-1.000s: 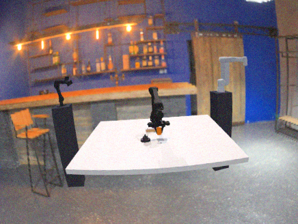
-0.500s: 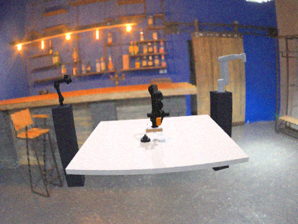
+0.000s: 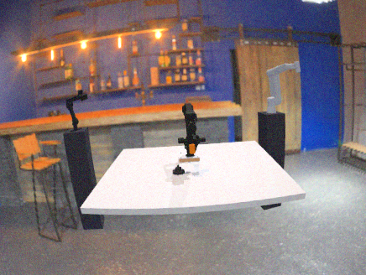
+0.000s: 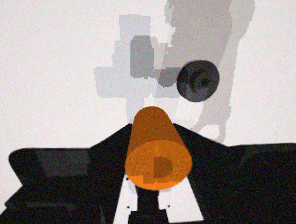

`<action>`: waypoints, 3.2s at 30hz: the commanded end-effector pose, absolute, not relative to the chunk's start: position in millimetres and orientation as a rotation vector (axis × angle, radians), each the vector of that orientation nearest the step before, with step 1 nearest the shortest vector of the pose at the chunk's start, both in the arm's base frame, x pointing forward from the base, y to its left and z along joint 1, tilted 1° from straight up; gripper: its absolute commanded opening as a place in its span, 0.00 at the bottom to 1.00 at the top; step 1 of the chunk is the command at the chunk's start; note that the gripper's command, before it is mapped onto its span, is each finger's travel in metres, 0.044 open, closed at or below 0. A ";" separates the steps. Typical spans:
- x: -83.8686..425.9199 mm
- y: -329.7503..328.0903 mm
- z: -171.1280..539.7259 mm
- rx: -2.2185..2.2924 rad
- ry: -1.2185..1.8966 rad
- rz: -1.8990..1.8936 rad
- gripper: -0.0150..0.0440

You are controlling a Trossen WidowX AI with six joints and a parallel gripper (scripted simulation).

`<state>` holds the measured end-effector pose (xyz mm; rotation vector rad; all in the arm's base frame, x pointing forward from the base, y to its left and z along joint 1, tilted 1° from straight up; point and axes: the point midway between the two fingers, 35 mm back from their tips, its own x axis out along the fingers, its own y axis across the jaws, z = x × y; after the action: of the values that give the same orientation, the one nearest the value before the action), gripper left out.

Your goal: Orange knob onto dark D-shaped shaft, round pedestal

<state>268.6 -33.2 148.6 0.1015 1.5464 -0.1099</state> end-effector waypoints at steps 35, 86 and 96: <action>289.8 -139.1 110.1 0.095 1.532 -0.110 0.25; 290.3 -142.8 82.3 0.099 1.531 -0.114 0.25; 288.0 -141.2 86.3 0.099 1.532 -0.114 0.25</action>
<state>287.9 -142.4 83.5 0.0926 1.5370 -0.1145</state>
